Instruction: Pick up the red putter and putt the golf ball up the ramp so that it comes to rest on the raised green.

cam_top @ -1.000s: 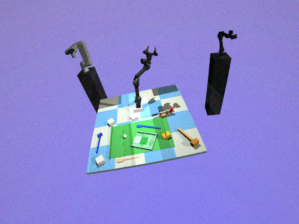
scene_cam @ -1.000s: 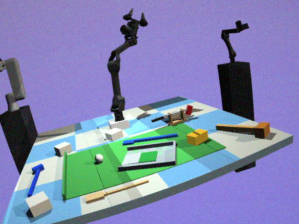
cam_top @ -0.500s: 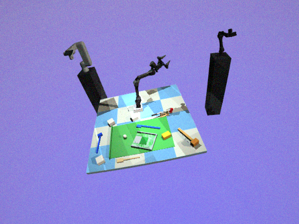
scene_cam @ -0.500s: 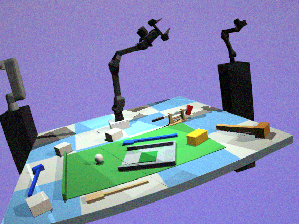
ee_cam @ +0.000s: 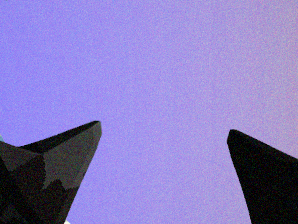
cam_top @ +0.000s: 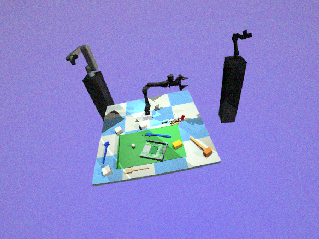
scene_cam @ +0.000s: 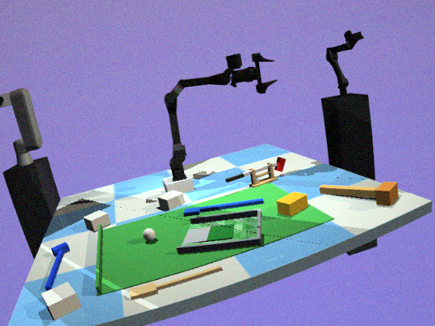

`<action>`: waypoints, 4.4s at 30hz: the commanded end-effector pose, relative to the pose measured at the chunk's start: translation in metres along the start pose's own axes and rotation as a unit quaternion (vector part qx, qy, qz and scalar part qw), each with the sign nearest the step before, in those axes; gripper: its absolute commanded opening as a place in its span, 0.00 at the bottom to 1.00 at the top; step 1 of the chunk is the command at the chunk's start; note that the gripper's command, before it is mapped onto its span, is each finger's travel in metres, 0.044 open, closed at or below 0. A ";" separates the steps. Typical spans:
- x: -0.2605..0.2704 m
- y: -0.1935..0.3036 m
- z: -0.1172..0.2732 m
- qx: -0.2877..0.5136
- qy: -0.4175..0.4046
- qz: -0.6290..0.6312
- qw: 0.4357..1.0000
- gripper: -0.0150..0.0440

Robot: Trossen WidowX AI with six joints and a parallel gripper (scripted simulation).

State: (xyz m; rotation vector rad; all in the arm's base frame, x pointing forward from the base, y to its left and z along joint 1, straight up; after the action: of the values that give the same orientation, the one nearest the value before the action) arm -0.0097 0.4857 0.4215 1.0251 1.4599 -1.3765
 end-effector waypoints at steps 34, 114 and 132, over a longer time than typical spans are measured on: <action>0.250 0.286 0.283 0.473 -0.389 -0.470 0.636 1.00; 0.313 0.308 0.284 0.473 -0.388 -0.466 0.639 0.25; 0.222 0.279 0.283 0.472 -0.388 -0.467 0.639 0.25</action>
State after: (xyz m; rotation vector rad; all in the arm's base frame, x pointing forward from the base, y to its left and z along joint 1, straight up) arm 0.2080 0.2201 0.0937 -0.0742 0.3995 -3.0203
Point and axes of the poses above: the point midway between the two fingers, 35 mm back from their tips, its own z axis back along the fingers, its own x axis across the jaws, y = z × x, the point moved 1 cm from there along z, back along the fingers, and after that the axes turned 12 degrees about -z, right-handed, at the moved point
